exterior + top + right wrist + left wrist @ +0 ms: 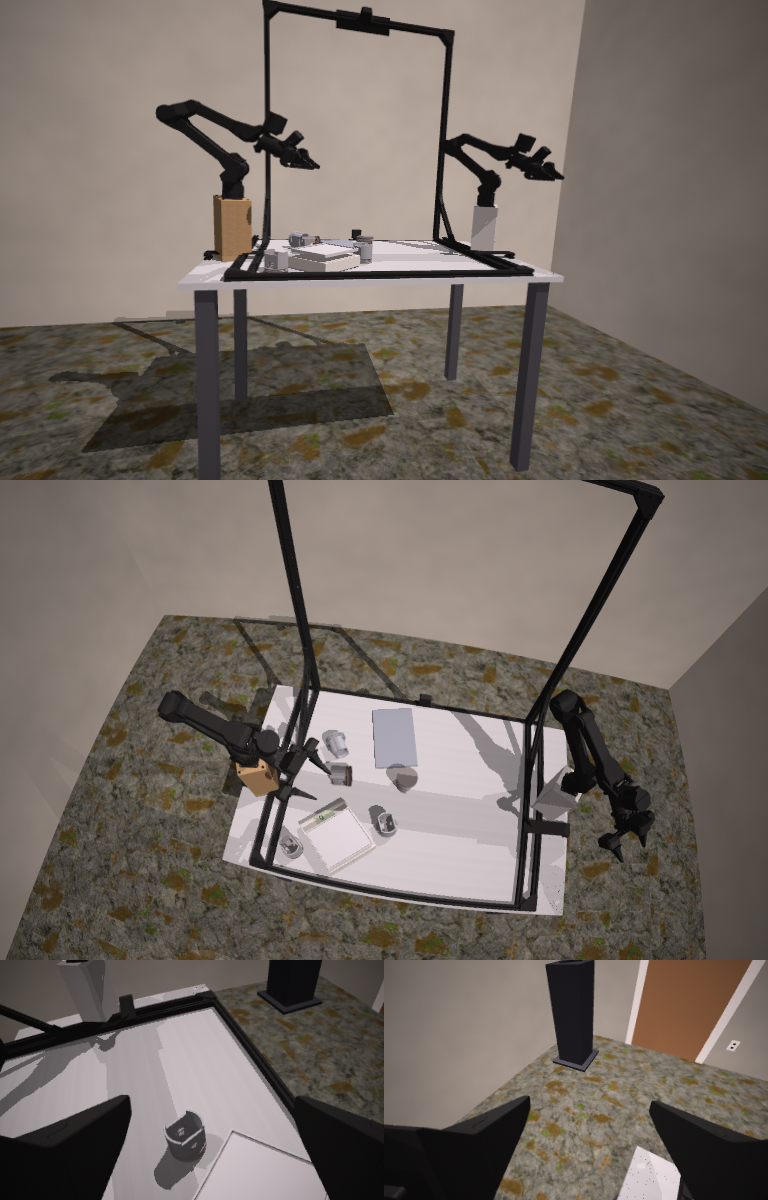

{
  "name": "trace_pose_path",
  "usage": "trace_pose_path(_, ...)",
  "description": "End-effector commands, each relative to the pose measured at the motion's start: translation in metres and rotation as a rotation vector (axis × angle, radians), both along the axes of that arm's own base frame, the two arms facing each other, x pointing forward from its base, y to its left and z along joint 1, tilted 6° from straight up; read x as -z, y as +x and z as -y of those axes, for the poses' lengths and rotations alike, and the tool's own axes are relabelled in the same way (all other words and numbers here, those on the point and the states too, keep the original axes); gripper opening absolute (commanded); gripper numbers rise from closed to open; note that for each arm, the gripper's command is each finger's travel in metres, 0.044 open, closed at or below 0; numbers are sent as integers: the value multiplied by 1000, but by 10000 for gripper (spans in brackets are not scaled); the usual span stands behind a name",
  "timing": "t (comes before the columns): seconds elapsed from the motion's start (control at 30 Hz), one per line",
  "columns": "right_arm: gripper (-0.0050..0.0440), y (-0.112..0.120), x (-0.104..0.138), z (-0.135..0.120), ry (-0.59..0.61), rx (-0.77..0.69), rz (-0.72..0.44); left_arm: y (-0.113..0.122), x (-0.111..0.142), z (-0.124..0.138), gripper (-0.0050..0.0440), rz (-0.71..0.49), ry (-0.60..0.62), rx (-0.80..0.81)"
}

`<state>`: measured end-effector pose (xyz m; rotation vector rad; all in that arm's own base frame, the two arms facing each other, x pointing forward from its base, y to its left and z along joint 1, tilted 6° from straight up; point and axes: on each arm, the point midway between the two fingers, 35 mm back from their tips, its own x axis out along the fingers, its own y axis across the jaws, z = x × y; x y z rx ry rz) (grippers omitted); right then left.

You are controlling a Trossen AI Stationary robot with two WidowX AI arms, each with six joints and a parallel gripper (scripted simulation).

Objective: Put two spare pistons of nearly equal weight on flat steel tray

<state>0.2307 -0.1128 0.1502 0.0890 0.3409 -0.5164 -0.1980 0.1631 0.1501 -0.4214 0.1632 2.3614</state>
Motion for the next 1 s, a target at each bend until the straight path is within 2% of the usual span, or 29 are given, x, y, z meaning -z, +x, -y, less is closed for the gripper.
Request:
trace_pose_path(0.0, 378, -9, 0, 18, 2, 55, 0, 13, 0, -15, 440, -3, 0, 83)
trace_pose_path(0.1, 378, -17, 0, 30, 2, 135, 0, 24, 0, -26, 440, -3, 1, 115)
trace_pose_path(0.2, 378, -21, 6, 42, 32, 138, -45, 35, 0, -35, 440, -3, 1, 195)
trace_pose_path(0.3, 378, -20, 10, 45, 47, 140, -67, 39, 0, -39, 440, -3, 1, 200)
trace_pose_path(0.8, 378, -6, 80, 68, 263, 166, -403, 104, 0, -76, 440, -3, 1, 509)
trace_pose_path(0.87, 378, -6, 80, 68, 263, 166, -403, 104, 0, -76, 440, -3, 1, 509)
trace_pose_path(0.97, 378, -5, 92, 70, 305, 170, -471, 118, 0, -81, 440, -3, 1, 589)
